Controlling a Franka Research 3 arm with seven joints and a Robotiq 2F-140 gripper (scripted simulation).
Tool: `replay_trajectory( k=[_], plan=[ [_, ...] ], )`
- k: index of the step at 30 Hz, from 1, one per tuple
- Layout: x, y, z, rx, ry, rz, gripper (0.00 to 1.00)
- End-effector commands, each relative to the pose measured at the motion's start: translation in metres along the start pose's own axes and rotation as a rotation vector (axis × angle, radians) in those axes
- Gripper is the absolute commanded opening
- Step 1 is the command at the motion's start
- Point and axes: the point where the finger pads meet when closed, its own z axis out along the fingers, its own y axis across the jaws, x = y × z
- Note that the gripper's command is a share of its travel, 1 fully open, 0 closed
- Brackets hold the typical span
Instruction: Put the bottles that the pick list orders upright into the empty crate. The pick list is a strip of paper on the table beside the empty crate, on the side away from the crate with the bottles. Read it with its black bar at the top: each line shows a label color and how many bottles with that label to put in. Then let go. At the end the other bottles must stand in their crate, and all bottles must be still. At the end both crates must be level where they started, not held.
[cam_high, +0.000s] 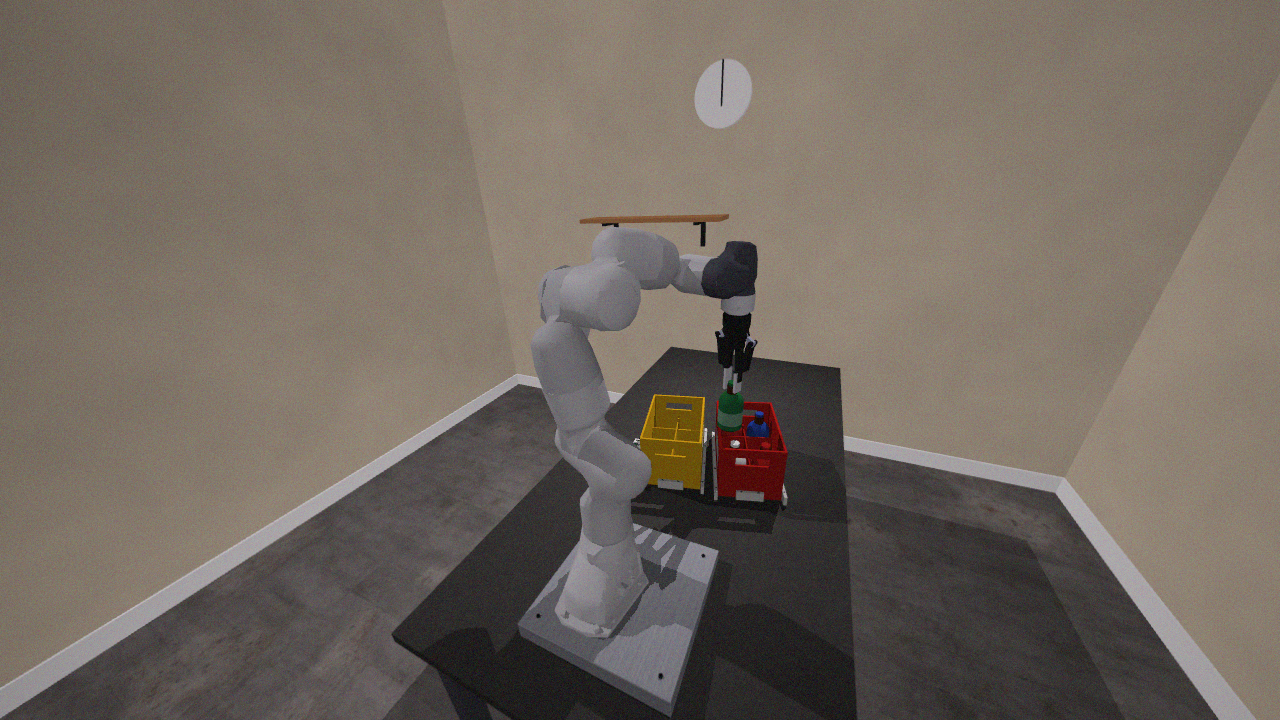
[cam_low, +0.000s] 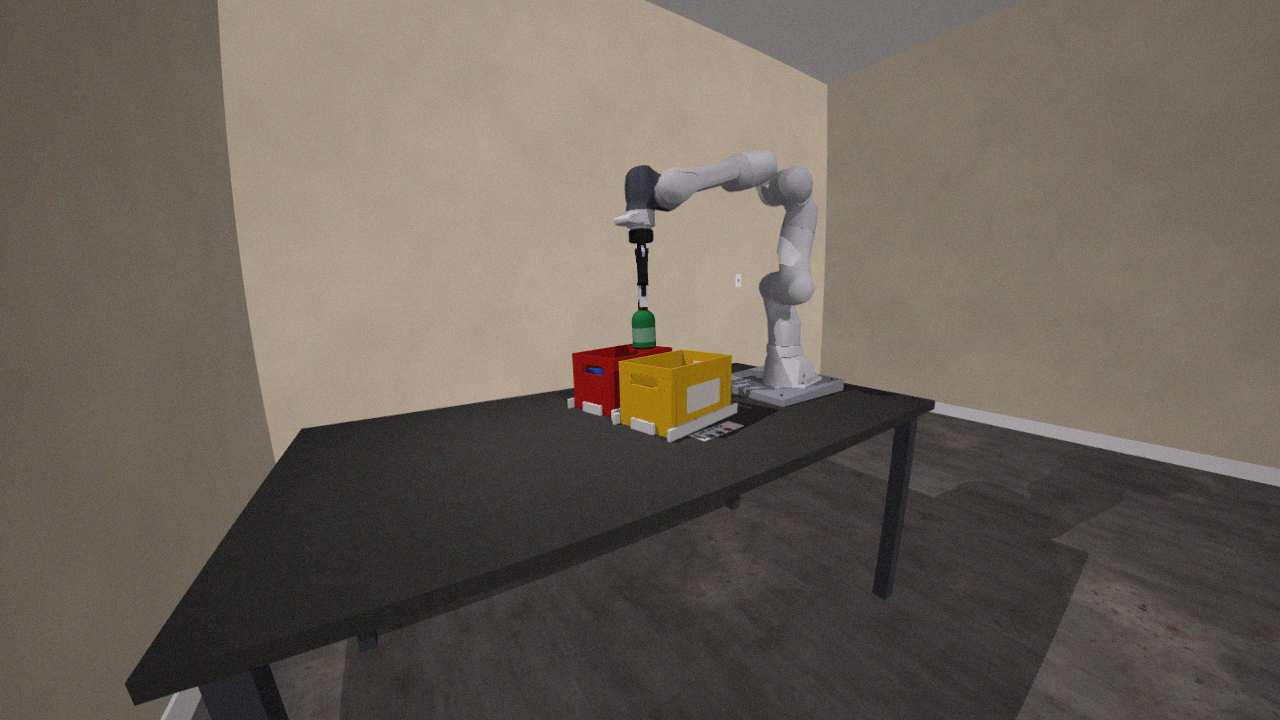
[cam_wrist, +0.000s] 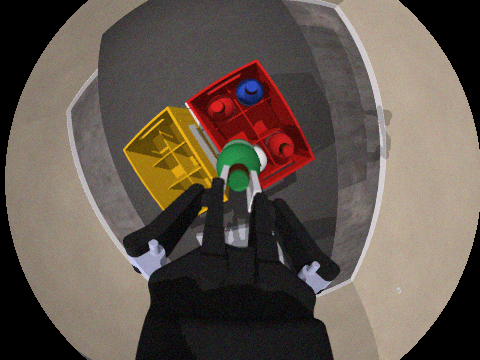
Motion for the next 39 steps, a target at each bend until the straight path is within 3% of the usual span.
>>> replay_trajectory(
  k=[1, 39],
  plan=[
    [0.001, -0.004, -0.005, 0.004, 0.017, 0.014, 0.0],
    [-0.058, -0.039, -0.004, 0.004, 0.017, 0.014, 0.0]
  ],
)
